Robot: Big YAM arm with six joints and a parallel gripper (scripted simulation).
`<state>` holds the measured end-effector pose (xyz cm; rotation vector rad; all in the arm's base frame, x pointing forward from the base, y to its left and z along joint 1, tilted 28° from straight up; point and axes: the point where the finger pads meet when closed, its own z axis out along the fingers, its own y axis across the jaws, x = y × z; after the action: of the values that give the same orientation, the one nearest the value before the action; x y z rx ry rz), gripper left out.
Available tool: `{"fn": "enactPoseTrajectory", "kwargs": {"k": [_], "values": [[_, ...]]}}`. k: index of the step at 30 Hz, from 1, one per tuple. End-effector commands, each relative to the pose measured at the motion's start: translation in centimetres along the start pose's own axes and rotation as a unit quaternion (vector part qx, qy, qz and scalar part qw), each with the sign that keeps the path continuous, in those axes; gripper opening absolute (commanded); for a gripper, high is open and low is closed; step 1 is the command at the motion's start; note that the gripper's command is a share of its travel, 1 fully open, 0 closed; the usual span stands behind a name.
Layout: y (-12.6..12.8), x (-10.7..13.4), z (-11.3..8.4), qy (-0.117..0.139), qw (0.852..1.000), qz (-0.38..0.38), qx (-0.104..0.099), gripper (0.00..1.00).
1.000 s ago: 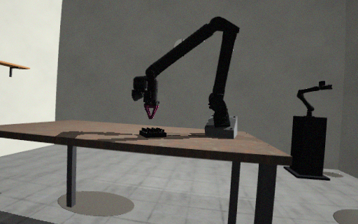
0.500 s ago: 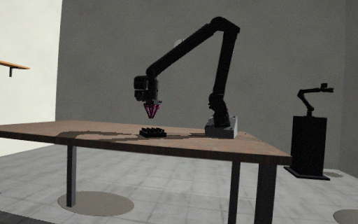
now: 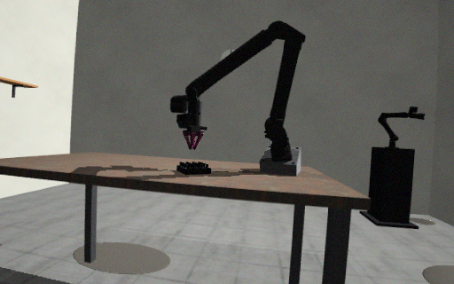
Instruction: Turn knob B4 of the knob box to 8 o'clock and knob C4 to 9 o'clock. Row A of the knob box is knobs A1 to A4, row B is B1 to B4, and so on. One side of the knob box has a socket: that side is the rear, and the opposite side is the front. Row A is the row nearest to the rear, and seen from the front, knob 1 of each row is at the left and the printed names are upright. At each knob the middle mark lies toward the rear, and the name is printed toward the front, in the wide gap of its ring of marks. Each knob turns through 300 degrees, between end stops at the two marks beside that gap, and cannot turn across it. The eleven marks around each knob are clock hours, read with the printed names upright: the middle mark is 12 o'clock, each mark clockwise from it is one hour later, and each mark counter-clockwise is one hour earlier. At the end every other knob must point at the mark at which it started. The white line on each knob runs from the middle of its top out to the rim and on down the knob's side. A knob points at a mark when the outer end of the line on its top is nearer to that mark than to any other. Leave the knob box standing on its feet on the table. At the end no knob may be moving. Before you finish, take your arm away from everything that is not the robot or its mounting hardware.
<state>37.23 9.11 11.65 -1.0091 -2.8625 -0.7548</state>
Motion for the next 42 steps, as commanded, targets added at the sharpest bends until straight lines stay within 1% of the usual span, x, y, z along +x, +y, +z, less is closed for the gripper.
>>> {"fn": "enactPoseTrajectory", "kwargs": {"k": [1,6,9,42], "values": [[-0.49,0.00,-0.66,-0.006,0.997,0.077,-0.002,0.19],[-0.53,0.05,-0.69,-0.006,0.991,0.134,-0.003,0.19],[-0.61,0.08,-0.63,-0.005,0.989,0.148,-0.001,0.19],[-0.60,0.12,-0.63,-0.004,0.989,0.148,-0.001,0.19]]}}
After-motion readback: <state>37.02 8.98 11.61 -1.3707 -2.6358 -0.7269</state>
